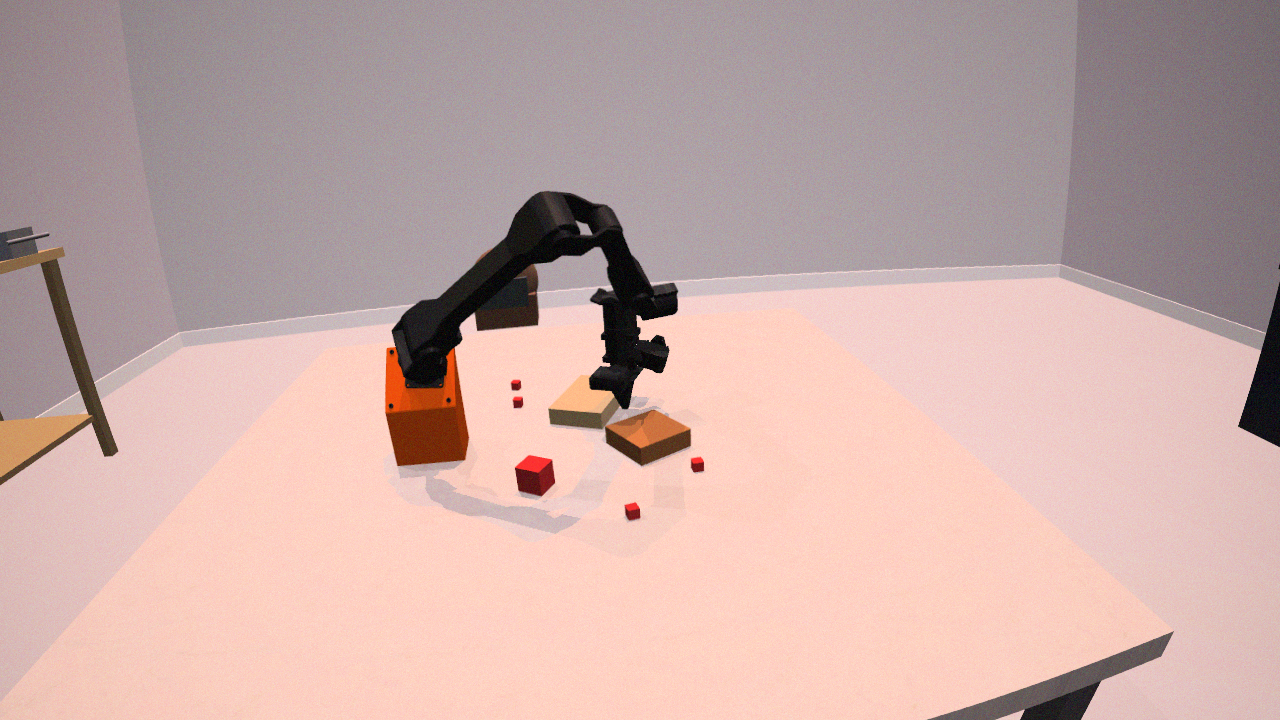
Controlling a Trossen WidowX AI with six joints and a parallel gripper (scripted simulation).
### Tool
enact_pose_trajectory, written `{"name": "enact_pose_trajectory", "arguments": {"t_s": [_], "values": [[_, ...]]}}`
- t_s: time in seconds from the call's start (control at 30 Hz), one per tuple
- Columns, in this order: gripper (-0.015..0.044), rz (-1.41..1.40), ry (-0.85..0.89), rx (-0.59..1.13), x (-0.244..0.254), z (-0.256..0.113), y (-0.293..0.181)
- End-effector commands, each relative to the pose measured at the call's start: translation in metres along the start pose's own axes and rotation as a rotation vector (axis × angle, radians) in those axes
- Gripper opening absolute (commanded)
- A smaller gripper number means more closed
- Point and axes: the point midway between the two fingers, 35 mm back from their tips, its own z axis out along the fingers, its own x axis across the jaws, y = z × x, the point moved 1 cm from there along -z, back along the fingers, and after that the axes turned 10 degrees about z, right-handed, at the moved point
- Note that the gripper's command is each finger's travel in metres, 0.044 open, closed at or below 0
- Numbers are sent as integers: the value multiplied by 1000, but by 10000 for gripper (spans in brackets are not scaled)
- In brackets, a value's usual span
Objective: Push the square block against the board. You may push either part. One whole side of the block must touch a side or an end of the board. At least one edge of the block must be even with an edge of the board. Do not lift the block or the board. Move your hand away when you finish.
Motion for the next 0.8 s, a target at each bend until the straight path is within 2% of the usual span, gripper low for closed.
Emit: {"name": "enact_pose_trajectory", "arguments": {"t_s": [0.0,0.7,0.77], "values": [[0,-1,3,3,2,0,7],[0,1,3,1,8,0,41],[0,3,7,4,9,-12,36]]}}
